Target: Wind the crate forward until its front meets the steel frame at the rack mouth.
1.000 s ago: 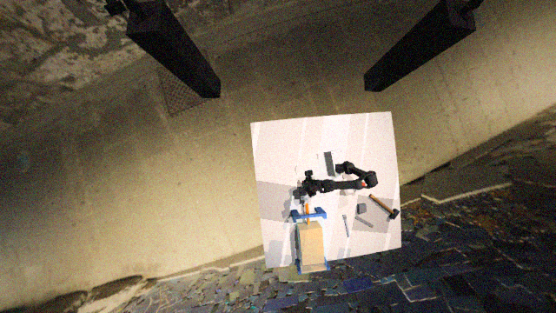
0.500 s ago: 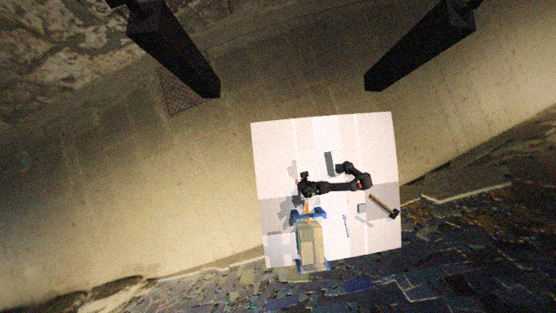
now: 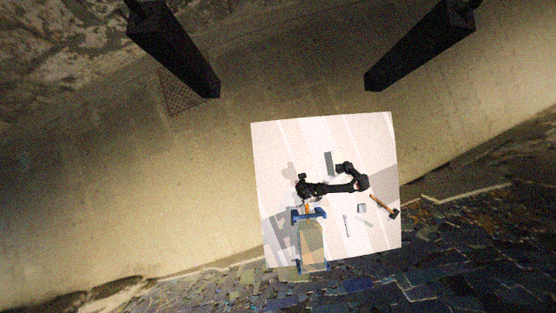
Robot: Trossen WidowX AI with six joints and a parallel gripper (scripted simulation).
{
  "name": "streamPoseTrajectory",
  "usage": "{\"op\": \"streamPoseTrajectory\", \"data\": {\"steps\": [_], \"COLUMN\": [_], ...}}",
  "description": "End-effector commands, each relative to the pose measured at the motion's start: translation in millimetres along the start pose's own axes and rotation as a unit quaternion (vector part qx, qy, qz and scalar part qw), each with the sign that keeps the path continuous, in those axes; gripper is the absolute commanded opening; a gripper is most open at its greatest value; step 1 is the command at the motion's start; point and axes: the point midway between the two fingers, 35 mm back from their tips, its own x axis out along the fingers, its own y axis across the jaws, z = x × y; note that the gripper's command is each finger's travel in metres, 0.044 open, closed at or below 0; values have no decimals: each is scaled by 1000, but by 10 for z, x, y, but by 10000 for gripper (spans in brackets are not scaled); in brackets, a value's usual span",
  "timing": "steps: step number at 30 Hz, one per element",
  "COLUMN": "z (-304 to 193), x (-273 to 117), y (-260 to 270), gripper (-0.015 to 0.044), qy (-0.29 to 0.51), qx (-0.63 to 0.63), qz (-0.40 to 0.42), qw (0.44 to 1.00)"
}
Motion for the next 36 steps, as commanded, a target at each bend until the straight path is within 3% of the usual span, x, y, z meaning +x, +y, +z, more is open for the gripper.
{"op": "streamPoseTrajectory", "data": {"steps": [1, 36], "z": [69, 337], "x": [53, 165], "y": [54, 341], "gripper": [0, 0], "qy": [-3, -4], "qx": [1, 1], "qz": [5, 7], "qw": [1000, 1000]}}
